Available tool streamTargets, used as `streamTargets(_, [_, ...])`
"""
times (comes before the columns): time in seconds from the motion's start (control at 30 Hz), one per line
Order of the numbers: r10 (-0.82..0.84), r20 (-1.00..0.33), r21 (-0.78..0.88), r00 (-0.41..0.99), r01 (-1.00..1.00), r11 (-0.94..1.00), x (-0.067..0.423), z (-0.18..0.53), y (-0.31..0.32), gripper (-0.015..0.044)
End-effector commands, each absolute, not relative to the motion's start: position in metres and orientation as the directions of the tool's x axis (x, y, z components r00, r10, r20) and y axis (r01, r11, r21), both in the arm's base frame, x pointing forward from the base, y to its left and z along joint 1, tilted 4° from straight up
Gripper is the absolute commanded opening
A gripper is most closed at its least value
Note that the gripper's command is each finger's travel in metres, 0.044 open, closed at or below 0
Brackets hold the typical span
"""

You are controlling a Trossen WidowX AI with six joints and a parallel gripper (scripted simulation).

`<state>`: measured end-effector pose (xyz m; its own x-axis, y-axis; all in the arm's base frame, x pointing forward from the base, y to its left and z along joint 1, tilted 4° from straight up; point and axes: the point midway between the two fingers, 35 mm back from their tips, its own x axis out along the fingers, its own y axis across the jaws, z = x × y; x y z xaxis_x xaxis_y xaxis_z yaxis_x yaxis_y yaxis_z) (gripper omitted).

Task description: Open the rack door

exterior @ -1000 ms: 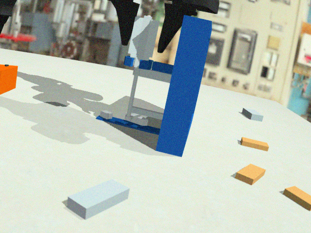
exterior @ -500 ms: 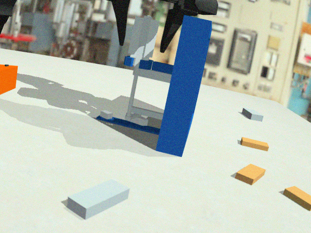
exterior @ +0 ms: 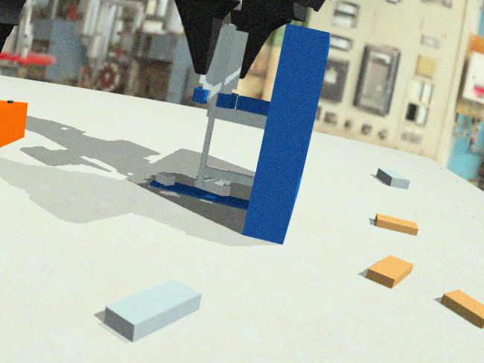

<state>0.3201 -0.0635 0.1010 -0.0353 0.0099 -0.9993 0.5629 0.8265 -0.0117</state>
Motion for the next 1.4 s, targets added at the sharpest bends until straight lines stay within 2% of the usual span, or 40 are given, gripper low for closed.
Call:
streamTargets(0.0, [0.011, -0.999, -0.004, -0.035, 0.400, 0.917, 0.3202, 0.1009, -0.0634, 0.0285])
streamTargets(0.27, [0.011, -0.999, 0.010, -0.035, 0.015, 1.000, 0.3201, 0.1009, -0.0634, 0.0285])
streamTargets(0.57, [0.011, -0.999, 0.025, -0.035, -0.417, 0.909, 0.3200, 0.1009, -0.0635, 0.0285])
streamTargets(1.0, [0.011, -0.999, 0.037, -0.036, -0.879, 0.476, 0.3198, 0.1009, -0.0635, 0.0285])
streamTargets(1.27, [0.011, -0.999, 0.038, -0.037, -0.994, 0.100, 0.3197, 0.1009, -0.0635, 0.0285])
streamTargets(1.37, [0.011, -0.999, 0.037, -0.037, -0.999, 0.026, 0.3197, 0.1009, -0.0635, 0.0285])
